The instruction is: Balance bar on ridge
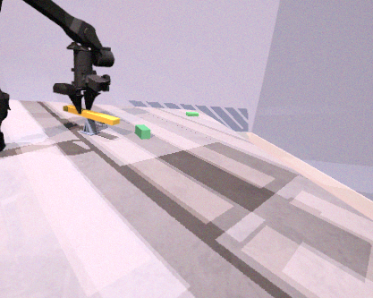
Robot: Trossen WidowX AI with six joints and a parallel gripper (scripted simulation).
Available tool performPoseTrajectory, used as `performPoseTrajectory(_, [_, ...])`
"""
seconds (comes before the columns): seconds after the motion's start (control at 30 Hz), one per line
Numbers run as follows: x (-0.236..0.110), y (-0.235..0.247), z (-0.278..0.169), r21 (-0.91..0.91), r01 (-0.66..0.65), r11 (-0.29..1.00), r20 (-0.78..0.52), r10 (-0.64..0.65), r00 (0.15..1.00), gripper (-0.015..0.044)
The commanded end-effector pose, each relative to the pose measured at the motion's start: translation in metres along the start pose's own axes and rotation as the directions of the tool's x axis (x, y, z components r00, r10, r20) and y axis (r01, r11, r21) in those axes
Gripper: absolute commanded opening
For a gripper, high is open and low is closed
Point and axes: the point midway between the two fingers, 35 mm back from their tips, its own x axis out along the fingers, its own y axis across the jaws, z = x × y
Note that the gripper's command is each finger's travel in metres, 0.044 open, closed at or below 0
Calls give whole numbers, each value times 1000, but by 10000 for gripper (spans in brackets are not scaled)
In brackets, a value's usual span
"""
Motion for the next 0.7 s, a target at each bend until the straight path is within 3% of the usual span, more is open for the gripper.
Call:
performPoseTrajectory(0.0, [2,0,-1,0,-1,1000,-4,1,1000,0])
performPoseTrajectory(0.67, [0,0,-1,0,-1,1000,-4,1,1000,0])
